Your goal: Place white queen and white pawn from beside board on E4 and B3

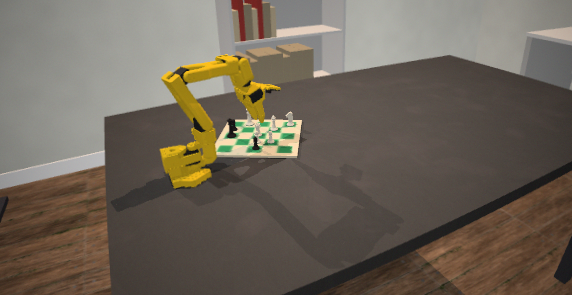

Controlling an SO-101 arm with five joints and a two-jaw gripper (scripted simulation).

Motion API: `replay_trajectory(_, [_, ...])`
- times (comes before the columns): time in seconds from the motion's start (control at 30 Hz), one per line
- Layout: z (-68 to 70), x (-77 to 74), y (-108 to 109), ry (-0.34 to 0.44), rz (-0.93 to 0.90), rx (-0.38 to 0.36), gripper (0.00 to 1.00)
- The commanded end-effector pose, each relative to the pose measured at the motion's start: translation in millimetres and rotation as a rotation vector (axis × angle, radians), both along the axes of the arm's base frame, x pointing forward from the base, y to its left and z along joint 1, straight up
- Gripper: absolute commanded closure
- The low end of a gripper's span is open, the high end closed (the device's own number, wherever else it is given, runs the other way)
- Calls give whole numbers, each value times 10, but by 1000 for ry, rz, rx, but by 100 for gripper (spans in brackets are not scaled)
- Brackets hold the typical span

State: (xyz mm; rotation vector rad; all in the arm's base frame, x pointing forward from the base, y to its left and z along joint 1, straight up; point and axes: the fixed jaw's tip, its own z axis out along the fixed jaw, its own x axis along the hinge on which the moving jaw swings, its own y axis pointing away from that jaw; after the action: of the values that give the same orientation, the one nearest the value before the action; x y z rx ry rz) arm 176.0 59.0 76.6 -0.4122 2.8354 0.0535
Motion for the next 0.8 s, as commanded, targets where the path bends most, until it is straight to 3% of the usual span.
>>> replay_trajectory(0.0, [47, 73, -188, -5, -108, 2, 86])
replay_trajectory(0.1, [55, 90, -252, -5, -142, 2, 85])
replay_trajectory(0.37, [132, 136, -925, -6, -486, -2, 77])
replay_trajectory(0.57, [193, -8, -1468, -6, -767, -5, 70])
replay_trajectory(0.63, [193, -8, -1468, -6, -767, -5, 70])
replay_trajectory(0.77, [227, -160, -1755, -5, -927, -7, 66])
